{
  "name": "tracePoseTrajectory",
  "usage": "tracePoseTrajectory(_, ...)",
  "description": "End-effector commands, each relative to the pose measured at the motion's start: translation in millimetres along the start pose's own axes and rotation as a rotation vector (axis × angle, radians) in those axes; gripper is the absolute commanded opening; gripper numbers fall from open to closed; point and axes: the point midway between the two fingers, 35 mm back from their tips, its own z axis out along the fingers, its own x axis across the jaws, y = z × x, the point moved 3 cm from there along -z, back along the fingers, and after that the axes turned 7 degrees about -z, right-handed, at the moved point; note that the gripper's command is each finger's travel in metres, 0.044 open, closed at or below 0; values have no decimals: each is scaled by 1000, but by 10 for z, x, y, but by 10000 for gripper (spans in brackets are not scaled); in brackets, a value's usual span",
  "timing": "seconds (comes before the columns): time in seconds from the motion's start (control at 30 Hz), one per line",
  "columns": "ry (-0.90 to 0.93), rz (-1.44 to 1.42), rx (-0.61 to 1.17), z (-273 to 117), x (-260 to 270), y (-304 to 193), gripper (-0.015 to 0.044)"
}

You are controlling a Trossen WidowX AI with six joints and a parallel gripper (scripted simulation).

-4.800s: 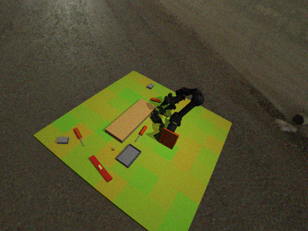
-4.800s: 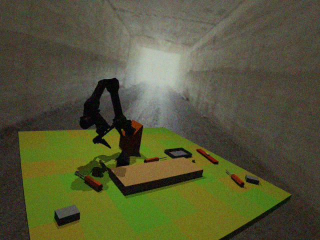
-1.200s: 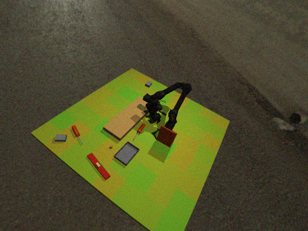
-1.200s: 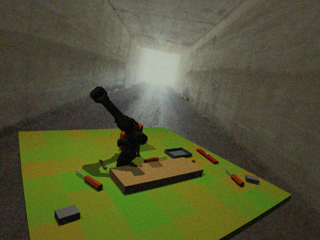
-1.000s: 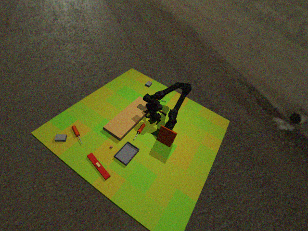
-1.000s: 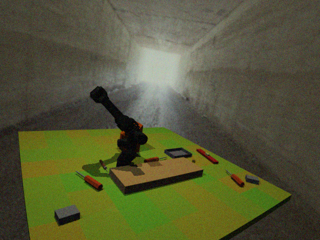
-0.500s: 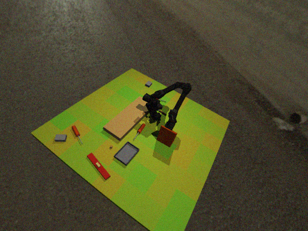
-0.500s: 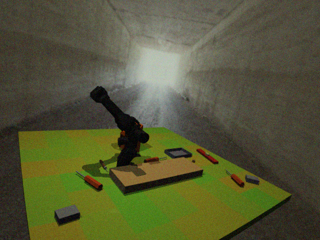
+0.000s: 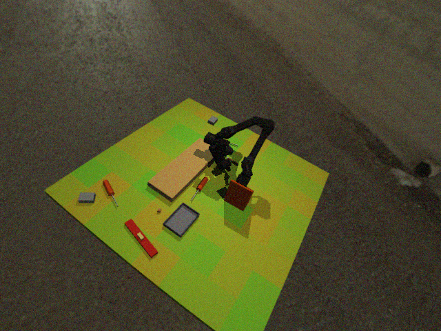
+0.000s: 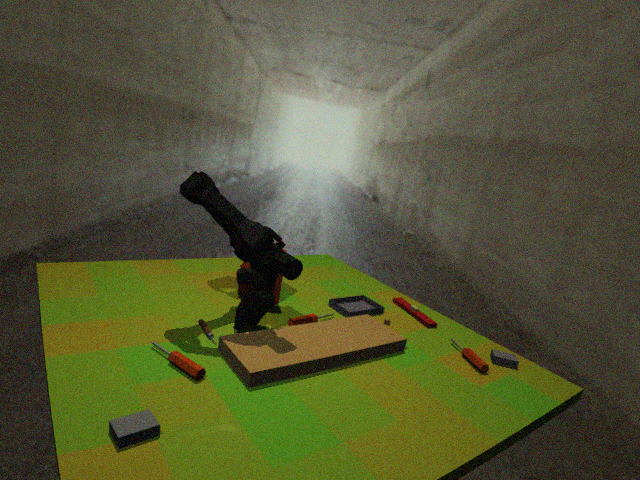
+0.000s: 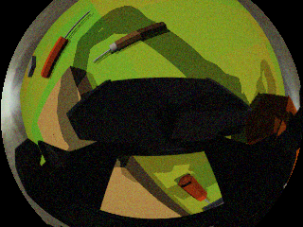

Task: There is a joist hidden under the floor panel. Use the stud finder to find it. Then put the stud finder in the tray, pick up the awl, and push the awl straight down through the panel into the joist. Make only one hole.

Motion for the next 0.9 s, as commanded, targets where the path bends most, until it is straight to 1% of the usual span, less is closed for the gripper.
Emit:
tracePoseTrajectory(0.0, 6, 10, 6, -62, 14, 9, 0)
tracePoseTrajectory(0.6, 7, 10, 2, -300, -2, 54, 0)
tracePoseTrajectory(0.87, 4, 9, 28, -289, -8, 68, 0)
